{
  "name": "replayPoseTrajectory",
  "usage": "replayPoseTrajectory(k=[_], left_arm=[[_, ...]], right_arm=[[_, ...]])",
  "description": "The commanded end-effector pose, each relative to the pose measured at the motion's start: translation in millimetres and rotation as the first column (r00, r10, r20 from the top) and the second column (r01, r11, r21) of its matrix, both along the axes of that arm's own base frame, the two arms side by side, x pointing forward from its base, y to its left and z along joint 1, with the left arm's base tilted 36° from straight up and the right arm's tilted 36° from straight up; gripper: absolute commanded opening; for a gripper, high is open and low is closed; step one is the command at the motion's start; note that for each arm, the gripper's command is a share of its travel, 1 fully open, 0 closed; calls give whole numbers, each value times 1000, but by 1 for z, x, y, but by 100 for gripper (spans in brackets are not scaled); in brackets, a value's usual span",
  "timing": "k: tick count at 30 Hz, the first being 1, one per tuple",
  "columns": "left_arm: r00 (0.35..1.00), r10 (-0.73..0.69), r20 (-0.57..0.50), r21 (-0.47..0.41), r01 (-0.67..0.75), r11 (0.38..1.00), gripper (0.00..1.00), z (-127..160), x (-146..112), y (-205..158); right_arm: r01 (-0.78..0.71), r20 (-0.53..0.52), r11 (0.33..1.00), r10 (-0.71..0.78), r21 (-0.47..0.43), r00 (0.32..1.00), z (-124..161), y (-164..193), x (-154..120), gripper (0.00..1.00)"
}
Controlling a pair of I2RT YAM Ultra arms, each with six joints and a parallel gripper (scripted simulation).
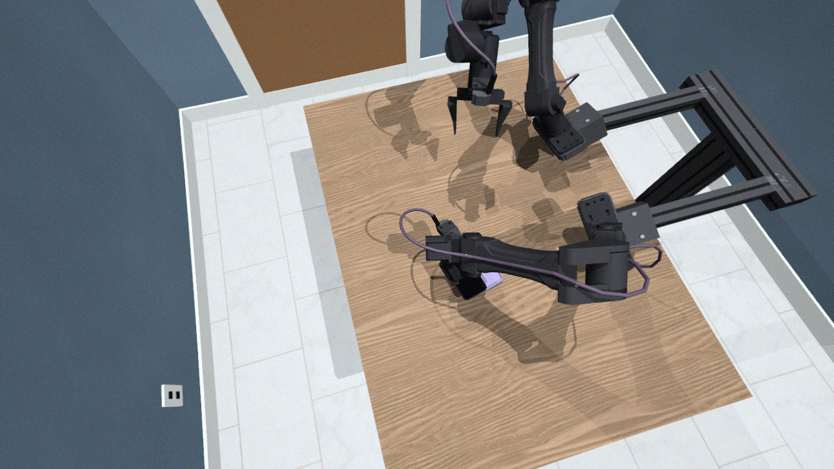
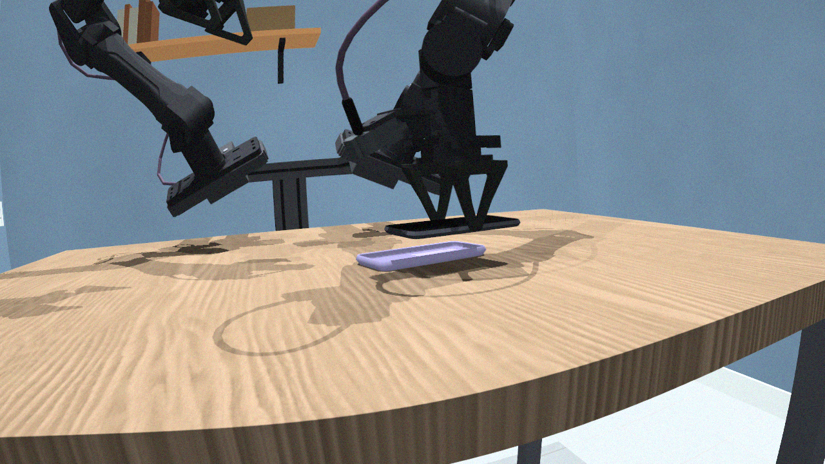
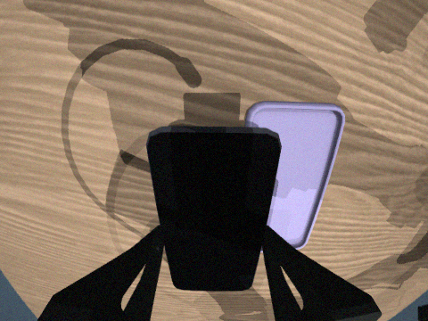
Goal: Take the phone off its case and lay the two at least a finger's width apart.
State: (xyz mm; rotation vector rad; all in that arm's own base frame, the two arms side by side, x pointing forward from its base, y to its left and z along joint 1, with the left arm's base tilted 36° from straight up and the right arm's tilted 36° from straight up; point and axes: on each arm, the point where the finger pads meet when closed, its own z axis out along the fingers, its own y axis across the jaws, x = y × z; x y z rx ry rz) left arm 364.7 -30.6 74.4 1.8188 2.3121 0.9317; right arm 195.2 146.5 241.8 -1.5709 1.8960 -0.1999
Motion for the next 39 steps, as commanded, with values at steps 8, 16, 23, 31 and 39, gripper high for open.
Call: replayPoseTrajectory(k=[8, 16, 23, 31, 39], left_arm=[[1000, -30, 7, -19, 30, 999, 67, 33, 45, -5], [999, -26, 21, -11, 26, 1000, 67, 41, 56, -3], [999, -17, 50, -21, 18, 1000, 67, 47, 61, -4], [999, -17, 50, -21, 18, 1000, 67, 47, 61, -4], [999, -11, 47, 1, 11, 1000, 67, 45, 60, -6]], right_arm=[[241, 162, 960, -262, 141, 951, -40, 57, 4, 100], [301, 244, 893, -391, 334, 888, -53, 82, -14, 100], [264, 277, 867, -401, 423, 873, -69, 93, -38, 100], [235, 285, 892, -357, 387, 890, -75, 96, -45, 100], [235, 285, 892, -357, 387, 890, -75, 96, -45, 100]])
